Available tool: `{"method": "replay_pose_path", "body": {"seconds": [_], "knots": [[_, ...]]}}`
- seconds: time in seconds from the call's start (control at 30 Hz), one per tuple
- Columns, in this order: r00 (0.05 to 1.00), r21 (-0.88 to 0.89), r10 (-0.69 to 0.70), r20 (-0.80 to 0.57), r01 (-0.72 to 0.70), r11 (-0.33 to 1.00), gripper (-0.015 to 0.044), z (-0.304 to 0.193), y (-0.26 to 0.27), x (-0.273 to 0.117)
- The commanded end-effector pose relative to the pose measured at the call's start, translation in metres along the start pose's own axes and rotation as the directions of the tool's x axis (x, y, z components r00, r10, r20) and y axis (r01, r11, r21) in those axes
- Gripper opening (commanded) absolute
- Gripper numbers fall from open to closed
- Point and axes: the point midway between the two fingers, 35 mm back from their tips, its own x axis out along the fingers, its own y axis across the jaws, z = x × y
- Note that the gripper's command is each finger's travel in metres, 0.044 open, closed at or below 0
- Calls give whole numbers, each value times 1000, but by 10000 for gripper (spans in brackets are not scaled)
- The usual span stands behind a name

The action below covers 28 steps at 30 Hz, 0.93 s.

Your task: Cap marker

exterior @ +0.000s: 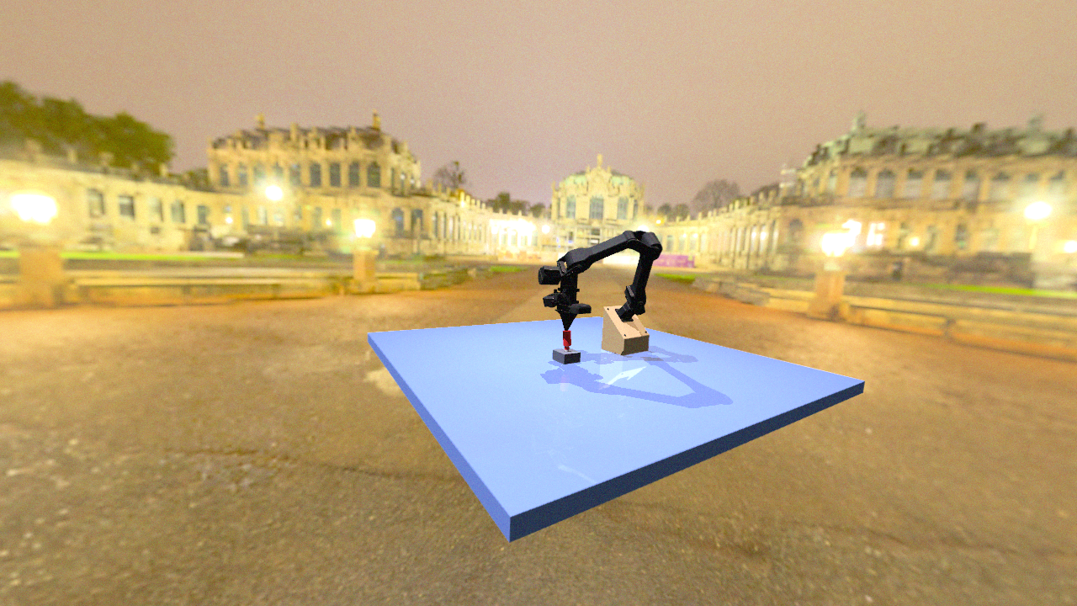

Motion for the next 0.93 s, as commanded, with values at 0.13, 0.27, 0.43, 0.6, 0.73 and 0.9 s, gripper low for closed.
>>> {"method": "replay_pose_path", "body": {"seconds": [0.13, 0.27, 0.43, 0.6, 0.73, 0.9], "knots": [[1000, -3, -6, 3, 6, 1000, 0, 2, -2, -79], [1000, -3, -5, 3, 5, 1000, 0, 1, -1, -89], [1000, -3, -5, 3, 5, 1000, 79, 1, -1, -89], [1000, -3, -5, 3, 5, 1000, 210, 1, -1, -89], [1000, -3, -5, 3, 5, 1000, 315, 1, -1, -89], [1000, -3, -5, 3, 5, 1000, 440, 1, -1, -89]]}}
